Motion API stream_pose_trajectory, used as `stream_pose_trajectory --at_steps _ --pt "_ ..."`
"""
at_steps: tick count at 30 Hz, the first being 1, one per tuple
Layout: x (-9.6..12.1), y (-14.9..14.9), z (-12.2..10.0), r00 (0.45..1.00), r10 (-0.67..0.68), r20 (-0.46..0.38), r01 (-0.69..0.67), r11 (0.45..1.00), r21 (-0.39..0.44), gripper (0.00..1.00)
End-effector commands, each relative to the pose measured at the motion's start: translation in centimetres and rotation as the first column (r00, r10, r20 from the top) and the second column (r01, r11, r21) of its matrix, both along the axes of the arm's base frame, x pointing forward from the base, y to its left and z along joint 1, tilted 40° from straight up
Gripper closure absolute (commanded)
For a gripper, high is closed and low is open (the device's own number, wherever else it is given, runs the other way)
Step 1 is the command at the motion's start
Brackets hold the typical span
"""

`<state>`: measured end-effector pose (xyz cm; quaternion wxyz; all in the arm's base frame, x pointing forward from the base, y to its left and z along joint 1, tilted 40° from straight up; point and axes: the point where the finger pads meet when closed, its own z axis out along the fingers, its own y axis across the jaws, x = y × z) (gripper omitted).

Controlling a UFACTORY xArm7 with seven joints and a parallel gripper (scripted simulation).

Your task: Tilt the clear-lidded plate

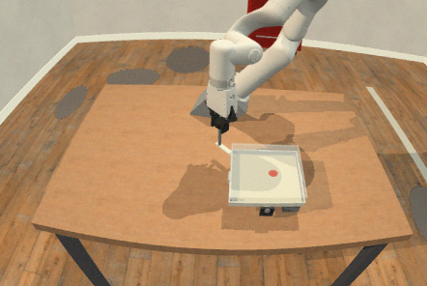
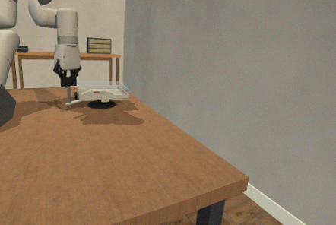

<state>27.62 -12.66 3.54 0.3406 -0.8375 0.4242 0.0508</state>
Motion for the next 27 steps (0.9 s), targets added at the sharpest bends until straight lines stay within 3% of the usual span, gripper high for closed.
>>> stream_pose_trajectory --at_steps 1,27 --pt "0.05 -0.14 0.03 1.0 -0.002 0.001 0.002 1.0 -0.002 1.0" --pt "-0.13 0.05 0.12 1.0 -0.002 0.001 0.002 1.0 -0.002 1.0"
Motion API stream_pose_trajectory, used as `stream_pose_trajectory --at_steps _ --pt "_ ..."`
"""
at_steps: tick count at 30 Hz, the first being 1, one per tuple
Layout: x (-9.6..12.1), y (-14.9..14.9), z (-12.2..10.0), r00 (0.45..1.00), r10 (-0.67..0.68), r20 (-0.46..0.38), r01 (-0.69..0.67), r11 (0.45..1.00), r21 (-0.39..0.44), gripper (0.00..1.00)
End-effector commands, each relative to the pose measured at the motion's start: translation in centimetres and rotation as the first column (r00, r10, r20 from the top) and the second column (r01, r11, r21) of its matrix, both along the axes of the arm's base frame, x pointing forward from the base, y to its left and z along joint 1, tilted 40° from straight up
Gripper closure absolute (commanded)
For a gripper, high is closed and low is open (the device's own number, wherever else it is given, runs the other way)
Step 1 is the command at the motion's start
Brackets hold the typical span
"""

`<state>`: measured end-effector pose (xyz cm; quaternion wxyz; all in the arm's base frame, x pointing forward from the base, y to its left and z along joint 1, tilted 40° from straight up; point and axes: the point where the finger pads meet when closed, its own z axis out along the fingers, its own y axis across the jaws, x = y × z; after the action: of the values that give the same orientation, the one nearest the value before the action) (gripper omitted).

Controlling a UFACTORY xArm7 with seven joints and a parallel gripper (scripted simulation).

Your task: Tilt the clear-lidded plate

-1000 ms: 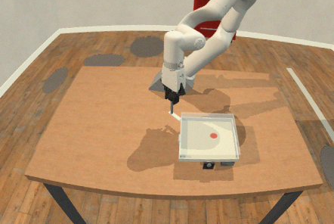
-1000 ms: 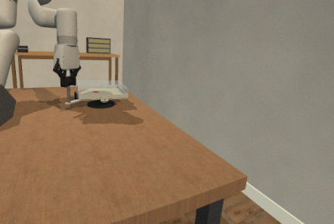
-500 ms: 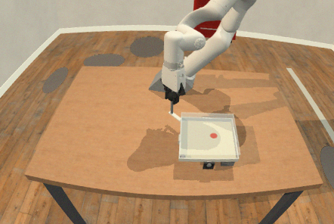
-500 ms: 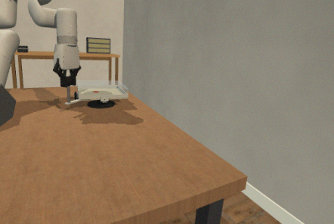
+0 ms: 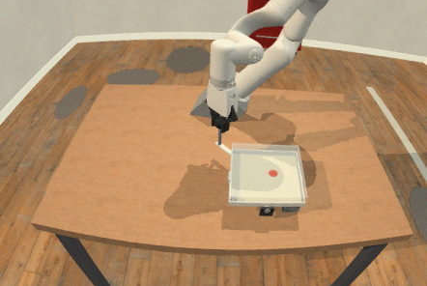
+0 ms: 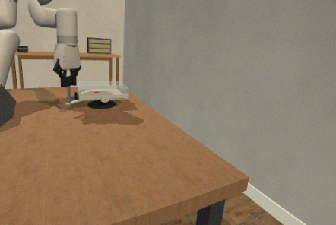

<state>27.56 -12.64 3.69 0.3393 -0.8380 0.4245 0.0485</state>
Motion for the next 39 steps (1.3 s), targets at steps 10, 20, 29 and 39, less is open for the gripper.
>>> stream_pose_trajectory --at_steps 10,20,29,39 --pt "-0.1 0.1 -0.2 1.0 0.0 -0.001 0.0 1.0 0.002 1.0" --pt "0.0 -0.2 0.6 1.0 0.0 -0.001 0.0 1.0 0.002 1.0" --pt "0.1 -0.5 1.2 1.0 0.0 -0.001 0.0 1.0 0.002 1.0" --pt "0.0 -0.2 0.7 1.0 0.0 -0.001 0.0 1.0 0.002 1.0"
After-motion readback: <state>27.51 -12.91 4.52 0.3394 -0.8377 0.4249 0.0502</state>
